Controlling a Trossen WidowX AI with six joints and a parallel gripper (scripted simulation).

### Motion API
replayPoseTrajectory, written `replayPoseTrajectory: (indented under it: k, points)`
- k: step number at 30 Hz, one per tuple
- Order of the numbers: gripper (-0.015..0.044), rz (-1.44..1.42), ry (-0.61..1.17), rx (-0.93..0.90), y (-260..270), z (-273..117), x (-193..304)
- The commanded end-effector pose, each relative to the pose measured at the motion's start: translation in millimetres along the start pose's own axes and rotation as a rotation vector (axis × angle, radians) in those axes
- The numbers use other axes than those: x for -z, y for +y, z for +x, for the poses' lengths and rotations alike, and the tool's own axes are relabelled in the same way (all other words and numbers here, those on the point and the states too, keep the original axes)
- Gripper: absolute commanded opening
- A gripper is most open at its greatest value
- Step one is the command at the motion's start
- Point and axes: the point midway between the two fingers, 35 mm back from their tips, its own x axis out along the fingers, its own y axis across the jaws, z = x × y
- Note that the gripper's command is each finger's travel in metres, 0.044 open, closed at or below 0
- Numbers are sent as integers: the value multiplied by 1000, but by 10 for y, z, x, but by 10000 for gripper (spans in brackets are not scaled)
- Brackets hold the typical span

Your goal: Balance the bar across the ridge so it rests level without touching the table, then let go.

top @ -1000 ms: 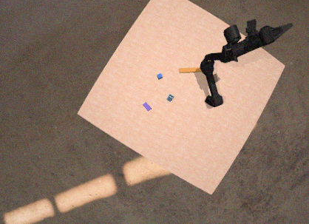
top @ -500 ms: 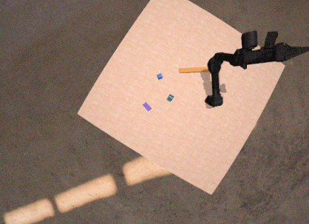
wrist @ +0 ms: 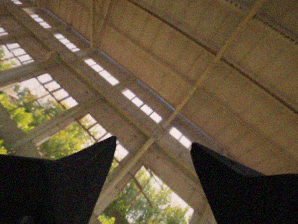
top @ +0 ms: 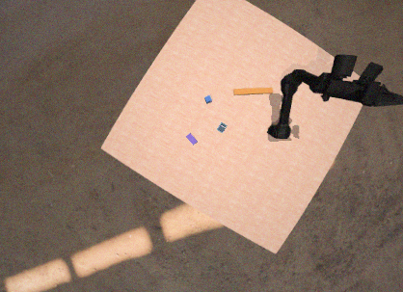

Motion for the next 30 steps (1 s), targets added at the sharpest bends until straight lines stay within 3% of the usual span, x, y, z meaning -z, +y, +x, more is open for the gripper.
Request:
replayPoseTrajectory:
  k: [1,17,30]
  points:
    - [315,-28,73,34,-42,68,220]
    - [315,-179,390,183,-321,153,1077]
    - [315,-212,662,349,-710,-49,1769]
